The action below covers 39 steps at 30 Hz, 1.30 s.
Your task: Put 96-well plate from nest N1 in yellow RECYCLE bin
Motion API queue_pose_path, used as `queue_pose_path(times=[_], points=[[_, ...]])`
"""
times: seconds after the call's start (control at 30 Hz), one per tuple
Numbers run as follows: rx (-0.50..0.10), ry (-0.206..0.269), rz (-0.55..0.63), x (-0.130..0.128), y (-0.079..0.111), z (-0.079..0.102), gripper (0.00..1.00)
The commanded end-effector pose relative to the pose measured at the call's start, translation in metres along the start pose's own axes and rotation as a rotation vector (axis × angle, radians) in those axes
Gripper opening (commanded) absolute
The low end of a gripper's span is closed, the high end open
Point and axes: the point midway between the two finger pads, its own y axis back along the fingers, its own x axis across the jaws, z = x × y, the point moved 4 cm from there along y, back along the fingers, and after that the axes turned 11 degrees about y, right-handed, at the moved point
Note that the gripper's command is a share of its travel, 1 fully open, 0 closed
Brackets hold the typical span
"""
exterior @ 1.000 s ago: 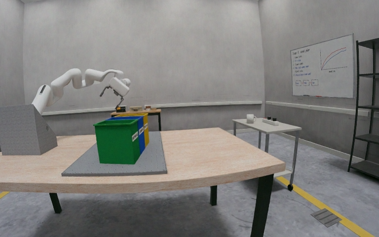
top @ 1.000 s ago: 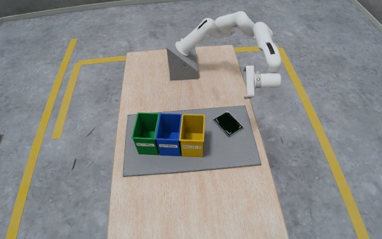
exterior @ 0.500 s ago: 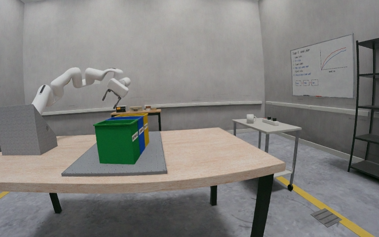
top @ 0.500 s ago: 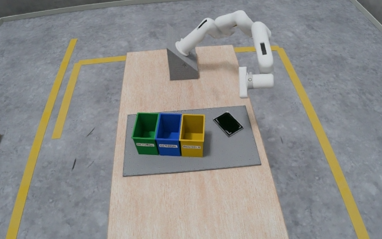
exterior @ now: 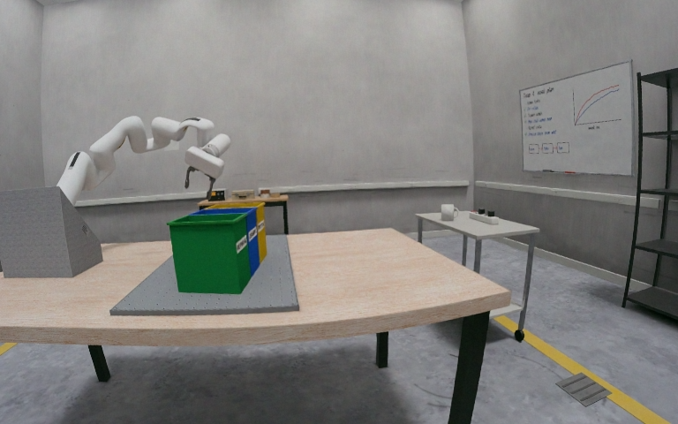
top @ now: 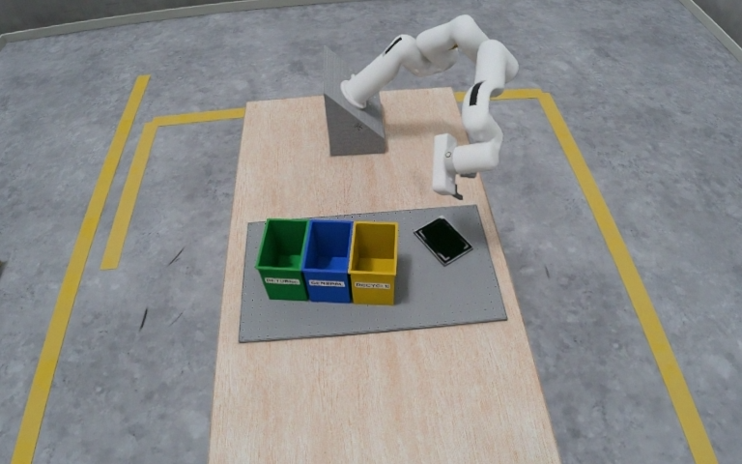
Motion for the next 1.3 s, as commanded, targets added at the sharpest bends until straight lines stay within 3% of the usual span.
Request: queue_pose_path(times=[0.0, 0.2, 0.27, 0.67, 1.27], points=[[-0.113, 0.005, -0.126, -0.003, 0.009, -0.012, 0.37], [-0.224, -0.009, -0.271, -0.007, 0.020, -0.027, 0.37], [-0.224, -0.009, -0.271, -0.007, 0.020, -0.027, 0.37], [-0.431, -0.052, -0.598, -0.018, 0.047, -0.064, 0.37], [-0.617, -0.125, -0.982, -0.018, 0.087, -0.105, 0.37]])
